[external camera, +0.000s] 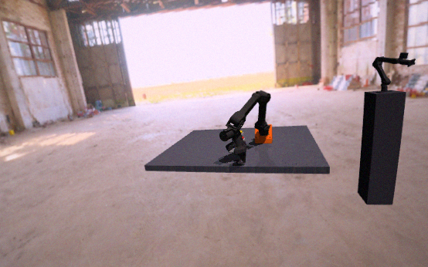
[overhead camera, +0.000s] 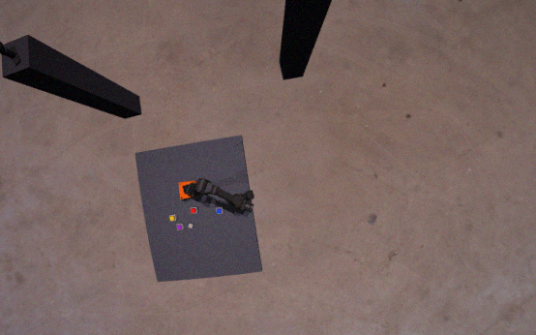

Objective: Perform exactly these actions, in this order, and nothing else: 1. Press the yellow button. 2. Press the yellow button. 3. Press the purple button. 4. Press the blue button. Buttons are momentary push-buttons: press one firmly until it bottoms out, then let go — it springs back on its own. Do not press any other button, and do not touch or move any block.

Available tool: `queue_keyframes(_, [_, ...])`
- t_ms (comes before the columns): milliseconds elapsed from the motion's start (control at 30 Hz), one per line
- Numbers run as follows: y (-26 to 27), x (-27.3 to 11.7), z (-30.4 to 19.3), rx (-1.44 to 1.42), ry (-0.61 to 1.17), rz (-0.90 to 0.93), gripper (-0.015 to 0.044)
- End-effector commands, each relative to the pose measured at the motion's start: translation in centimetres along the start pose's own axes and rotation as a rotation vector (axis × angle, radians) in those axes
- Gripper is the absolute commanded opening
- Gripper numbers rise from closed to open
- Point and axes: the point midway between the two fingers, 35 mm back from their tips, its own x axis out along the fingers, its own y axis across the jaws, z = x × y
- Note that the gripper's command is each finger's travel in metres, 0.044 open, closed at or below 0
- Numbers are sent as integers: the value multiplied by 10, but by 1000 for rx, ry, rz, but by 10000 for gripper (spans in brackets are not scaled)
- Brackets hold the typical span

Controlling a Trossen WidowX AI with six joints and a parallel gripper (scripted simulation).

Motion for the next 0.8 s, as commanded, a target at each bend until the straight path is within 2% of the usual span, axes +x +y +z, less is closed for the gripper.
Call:
queue_keyframes(0, [-19, -7, 44, -44, -108, -39, 400])
queue_keyframes(400, [-124, -41, 149, -71, -239, -233, 400])
queue_keyframes(767, [-256, -92, 191, 5, -228, -367, 400])
